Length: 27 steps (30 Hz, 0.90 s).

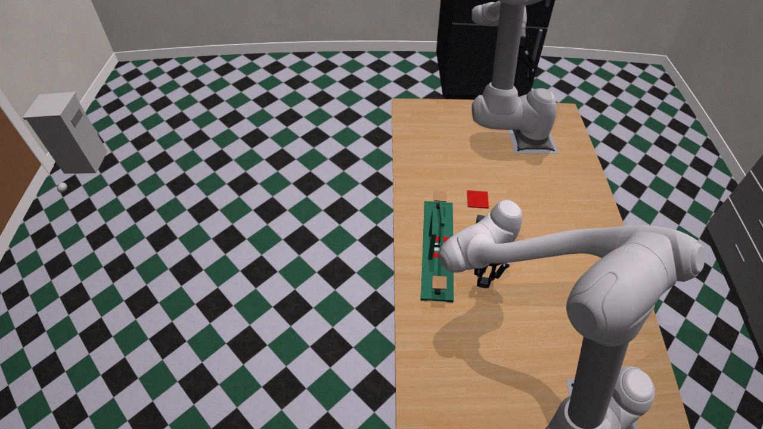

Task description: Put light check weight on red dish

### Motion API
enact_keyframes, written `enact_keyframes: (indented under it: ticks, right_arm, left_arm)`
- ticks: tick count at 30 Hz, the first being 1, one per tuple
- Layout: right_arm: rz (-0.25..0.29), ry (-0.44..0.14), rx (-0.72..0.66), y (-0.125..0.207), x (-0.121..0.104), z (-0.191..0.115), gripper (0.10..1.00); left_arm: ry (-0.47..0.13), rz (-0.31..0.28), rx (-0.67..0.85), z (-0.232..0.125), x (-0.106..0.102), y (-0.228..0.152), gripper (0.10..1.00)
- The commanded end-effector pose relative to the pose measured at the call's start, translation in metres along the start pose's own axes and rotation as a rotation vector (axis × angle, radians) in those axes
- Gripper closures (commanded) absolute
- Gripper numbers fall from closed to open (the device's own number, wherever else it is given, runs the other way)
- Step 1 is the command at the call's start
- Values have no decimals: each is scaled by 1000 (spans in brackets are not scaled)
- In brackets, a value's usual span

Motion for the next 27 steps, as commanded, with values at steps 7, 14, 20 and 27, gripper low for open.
enact_keyframes:
  ticks: [7, 14, 20, 27]
  right_arm:
    - [0, 1, 0, 0, 1, 0, 98]
    - [0, 1, 0, 0, 1, 0, 98]
    - [0, 1, 0, 0, 1, 0, 98]
    - [0, 1, 0, 0, 1, 0, 98]
  left_arm:
    - [0, 1, 0, 0, 10, 0, 855]
    - [0, 1, 0, 0, 45, 0, 855]
    - [0, 1, 0, 0, 63, 0, 855]
    - [0, 1, 0, 0, 71, 0, 855]
Point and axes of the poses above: on each arm, the point where the finger pads meet when closed, its own x axis back along the fingers, its own y axis across the jaws, z = x × y, the point moved 3 cm from there along x, back along the fingers, and after that the axes turned 5 degrees about -x, right-handed, at the moved point
